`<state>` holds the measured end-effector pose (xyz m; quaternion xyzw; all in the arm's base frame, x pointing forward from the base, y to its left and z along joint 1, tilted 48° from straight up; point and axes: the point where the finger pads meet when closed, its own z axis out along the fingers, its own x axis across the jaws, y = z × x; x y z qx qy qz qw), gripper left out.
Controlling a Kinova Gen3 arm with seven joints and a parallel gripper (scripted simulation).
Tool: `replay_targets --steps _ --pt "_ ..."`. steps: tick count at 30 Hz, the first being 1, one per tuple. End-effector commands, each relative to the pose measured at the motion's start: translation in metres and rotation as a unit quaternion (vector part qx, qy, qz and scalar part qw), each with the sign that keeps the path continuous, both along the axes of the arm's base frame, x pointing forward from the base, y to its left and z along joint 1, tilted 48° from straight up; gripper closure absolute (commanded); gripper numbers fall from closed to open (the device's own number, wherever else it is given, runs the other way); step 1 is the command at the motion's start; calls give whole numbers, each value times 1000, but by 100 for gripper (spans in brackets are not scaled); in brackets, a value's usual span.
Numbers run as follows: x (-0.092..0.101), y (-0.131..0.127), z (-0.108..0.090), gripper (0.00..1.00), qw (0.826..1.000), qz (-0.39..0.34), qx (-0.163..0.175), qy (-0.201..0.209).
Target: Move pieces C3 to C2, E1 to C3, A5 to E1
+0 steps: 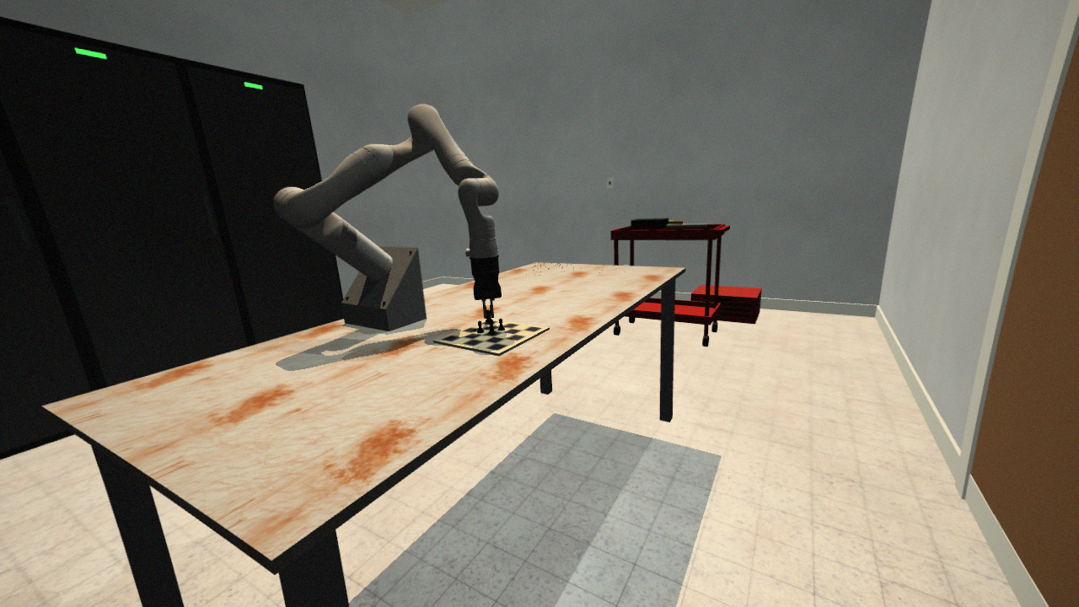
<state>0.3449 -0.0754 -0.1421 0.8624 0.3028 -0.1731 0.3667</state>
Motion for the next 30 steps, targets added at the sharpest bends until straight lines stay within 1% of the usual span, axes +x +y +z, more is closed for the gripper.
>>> replay_targets --steps 1,30 --pt "0 -1 0 100 1000 1 2 0" --pt "0 -3 -3 100 1000 1 2 0"
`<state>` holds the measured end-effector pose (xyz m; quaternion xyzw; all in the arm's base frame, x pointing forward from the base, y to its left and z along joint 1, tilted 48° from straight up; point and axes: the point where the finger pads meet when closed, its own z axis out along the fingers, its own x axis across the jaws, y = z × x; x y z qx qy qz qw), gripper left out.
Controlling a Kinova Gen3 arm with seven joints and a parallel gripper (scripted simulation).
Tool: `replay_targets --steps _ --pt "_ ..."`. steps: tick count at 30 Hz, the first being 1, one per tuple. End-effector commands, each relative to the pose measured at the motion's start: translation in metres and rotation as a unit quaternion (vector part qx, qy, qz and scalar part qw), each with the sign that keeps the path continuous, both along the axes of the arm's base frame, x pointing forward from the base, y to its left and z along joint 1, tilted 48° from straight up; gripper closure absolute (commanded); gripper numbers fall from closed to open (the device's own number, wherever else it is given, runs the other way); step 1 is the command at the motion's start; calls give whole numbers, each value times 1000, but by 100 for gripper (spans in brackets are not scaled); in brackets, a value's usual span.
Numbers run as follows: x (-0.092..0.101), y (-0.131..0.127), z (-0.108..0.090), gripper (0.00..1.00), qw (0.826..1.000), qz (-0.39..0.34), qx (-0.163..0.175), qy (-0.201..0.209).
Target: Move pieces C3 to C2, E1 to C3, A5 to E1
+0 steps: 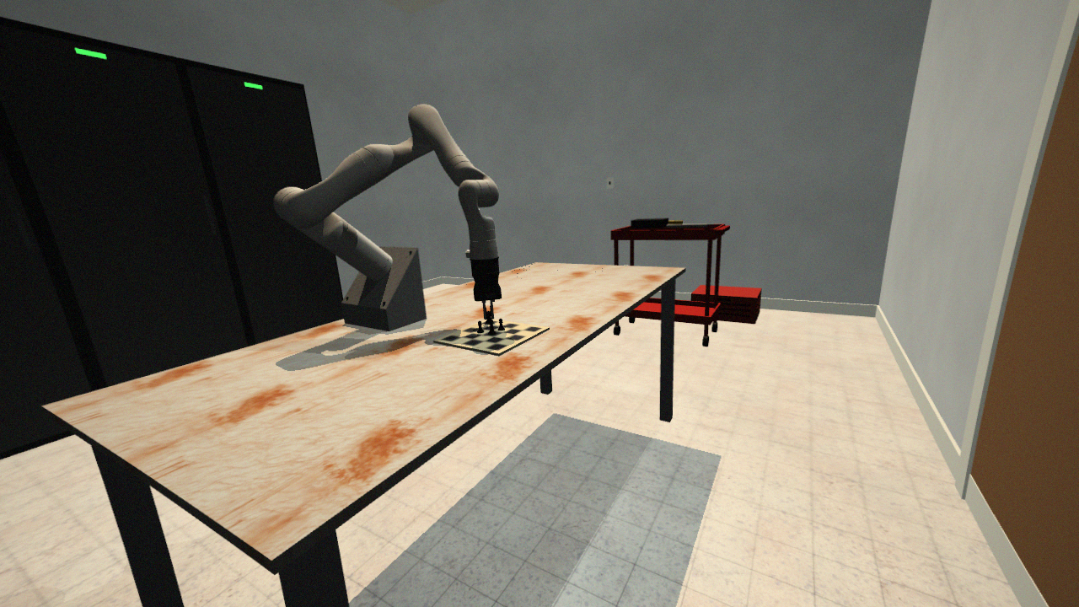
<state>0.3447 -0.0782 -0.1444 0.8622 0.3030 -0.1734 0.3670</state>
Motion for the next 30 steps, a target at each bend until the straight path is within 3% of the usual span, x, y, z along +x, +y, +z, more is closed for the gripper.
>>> replay_targets --steps 1,26,27,29,30 --pt "0 -1 0 100 1000 1 2 -1" --pt "0 -1 0 100 1000 1 2 -1" --pt "0 -1 0 85 1000 1 2 -1" --pt "0 -1 0 85 1000 1 2 -1" --pt "0 -1 0 71 1000 1 2 -1"
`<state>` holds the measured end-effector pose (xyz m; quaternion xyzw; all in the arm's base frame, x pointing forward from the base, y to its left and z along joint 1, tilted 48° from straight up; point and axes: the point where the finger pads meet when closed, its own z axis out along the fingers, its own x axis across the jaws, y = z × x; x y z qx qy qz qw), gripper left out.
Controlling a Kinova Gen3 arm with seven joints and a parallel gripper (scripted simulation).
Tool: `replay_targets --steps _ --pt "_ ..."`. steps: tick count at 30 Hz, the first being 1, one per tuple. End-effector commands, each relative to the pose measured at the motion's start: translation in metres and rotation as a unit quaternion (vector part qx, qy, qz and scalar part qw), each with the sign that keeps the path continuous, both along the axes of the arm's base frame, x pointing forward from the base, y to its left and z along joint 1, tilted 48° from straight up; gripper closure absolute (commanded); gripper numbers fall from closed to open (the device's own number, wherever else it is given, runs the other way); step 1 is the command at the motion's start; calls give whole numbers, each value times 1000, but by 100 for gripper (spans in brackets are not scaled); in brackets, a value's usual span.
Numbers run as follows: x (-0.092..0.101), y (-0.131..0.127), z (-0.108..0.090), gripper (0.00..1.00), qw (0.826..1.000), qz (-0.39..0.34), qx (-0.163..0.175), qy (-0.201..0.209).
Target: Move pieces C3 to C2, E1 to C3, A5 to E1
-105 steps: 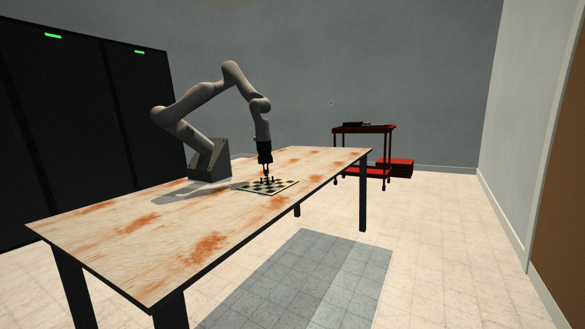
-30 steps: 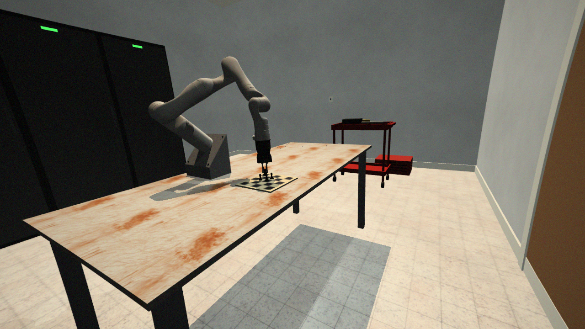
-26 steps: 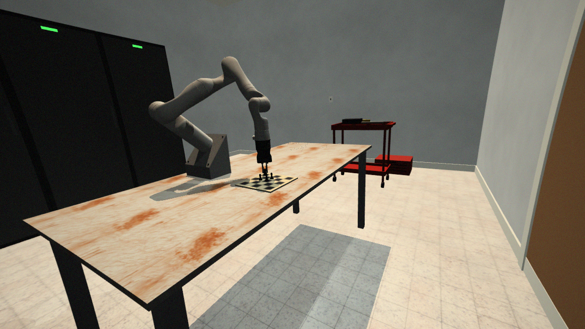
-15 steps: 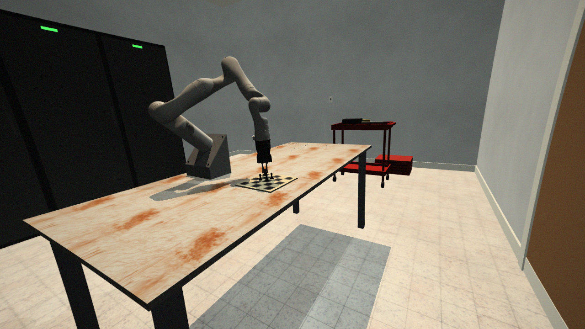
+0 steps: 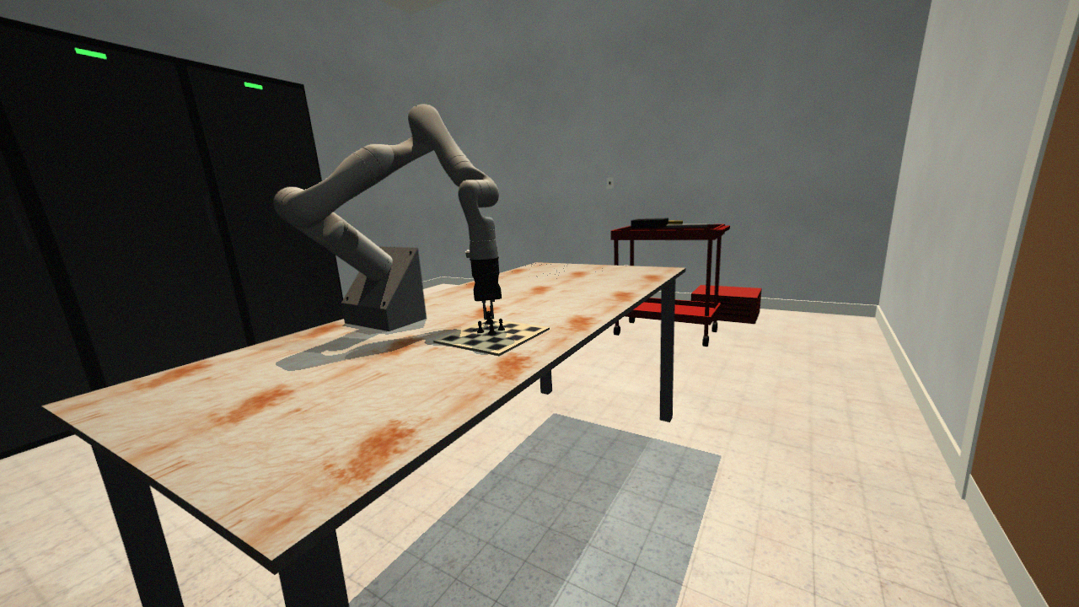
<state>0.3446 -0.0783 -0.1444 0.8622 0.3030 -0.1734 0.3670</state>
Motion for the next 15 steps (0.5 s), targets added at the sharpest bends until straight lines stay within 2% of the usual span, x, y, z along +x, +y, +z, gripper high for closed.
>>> replay_targets --steps 1,4,5,7,8,10,11,15 --pt "0 0 0 71 1000 1 2 -1" --pt "0 0 0 71 1000 1 2 -1" --pt "0 0 0 56 1000 1 2 -1" --pt "0 0 0 56 1000 1 2 -1" --pt "0 0 0 42 1000 1 2 -1" --pt "0 0 0 42 1000 1 2 -1" --pt "0 0 0 27 1000 1 2 -1" --pt "0 0 0 27 1000 1 2 -1"
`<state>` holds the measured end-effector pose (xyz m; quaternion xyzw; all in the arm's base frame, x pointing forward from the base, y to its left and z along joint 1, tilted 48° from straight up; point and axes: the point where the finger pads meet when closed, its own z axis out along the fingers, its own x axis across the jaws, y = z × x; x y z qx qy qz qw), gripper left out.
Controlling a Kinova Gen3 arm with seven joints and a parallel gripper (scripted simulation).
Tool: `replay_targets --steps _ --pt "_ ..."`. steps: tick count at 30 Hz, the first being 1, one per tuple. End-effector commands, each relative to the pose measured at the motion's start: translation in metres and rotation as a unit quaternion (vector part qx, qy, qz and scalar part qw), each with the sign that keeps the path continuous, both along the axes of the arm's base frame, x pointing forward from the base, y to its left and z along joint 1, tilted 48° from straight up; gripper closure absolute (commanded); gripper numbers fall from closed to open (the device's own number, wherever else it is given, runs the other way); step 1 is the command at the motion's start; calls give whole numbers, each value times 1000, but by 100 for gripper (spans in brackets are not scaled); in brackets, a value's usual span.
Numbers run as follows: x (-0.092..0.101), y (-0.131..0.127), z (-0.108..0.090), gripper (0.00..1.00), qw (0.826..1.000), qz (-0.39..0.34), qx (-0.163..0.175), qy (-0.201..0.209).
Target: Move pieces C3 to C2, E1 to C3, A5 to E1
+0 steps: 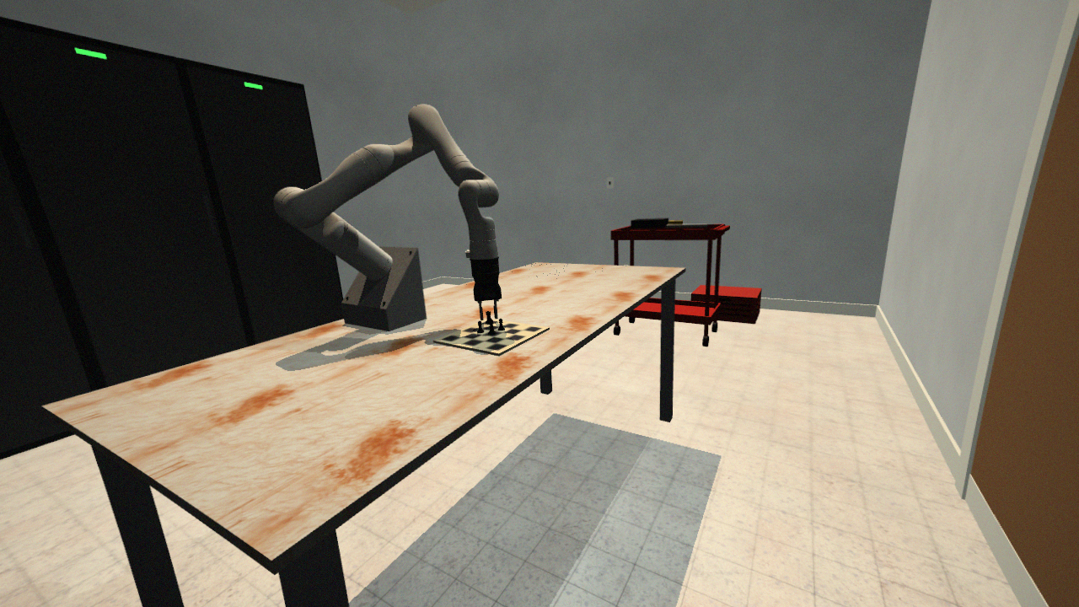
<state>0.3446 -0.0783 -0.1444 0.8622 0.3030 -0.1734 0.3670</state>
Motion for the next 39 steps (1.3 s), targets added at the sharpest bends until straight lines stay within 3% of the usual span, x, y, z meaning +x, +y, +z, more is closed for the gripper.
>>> replay_targets --steps 1,12,31,39 --pt "0 0 0 27 1000 1 2 -1" --pt "1 3 3 27 1000 1 2 -1" --pt "8 62 53 27 1000 4 3 1" --pt "8 68 59 27 1000 4 3 1"
